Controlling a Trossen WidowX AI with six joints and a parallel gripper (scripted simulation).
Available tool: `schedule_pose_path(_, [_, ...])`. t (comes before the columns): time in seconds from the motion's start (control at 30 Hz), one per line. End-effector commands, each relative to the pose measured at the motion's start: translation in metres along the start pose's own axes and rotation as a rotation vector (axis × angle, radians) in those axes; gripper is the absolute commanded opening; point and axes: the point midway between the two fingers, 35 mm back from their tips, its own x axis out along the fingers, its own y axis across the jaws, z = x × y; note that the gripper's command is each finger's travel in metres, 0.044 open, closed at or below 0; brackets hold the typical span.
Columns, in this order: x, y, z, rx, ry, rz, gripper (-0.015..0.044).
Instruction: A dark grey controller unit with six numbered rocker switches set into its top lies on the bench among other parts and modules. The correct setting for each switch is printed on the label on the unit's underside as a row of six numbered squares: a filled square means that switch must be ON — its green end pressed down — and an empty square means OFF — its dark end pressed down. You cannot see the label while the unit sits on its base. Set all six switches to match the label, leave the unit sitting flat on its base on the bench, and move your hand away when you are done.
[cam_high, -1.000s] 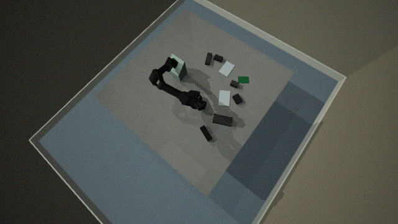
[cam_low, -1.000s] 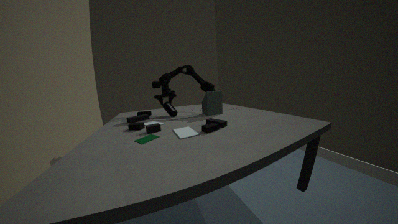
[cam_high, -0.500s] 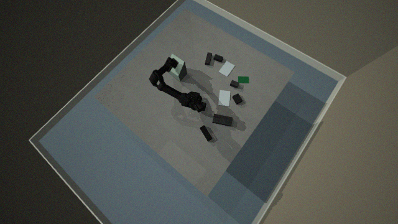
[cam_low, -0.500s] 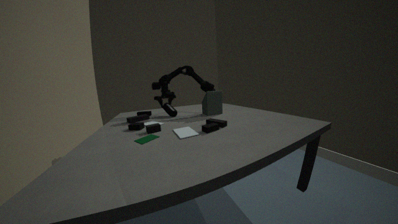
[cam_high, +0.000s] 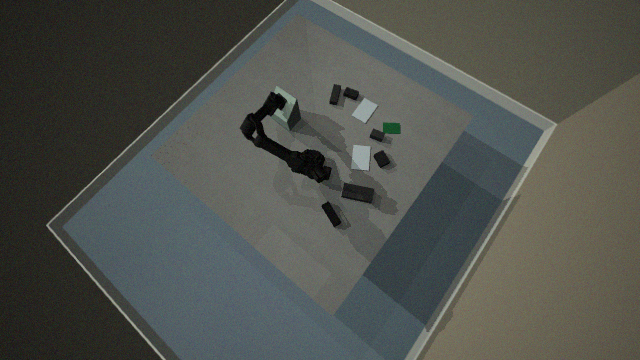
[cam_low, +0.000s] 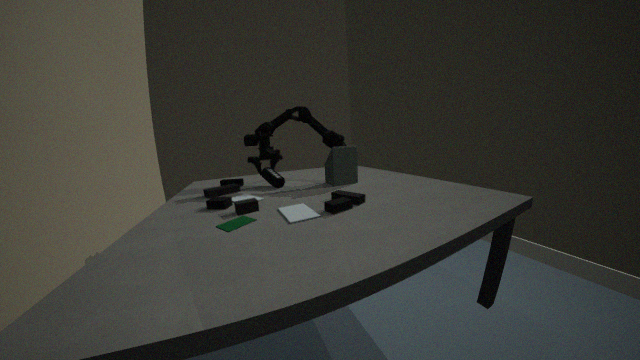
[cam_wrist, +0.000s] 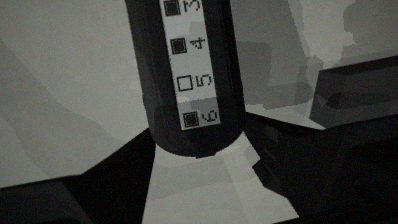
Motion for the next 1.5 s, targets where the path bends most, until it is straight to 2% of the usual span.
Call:
schedule_pose_path(0.0, [0.007, -0.001, 0.003, -0.016, -0.016, 0.003, 0.0338])
schedule_pose_path(1.47, [0.040, -0.001, -0.007, -0.016, -0.014, 0.003, 0.0338])
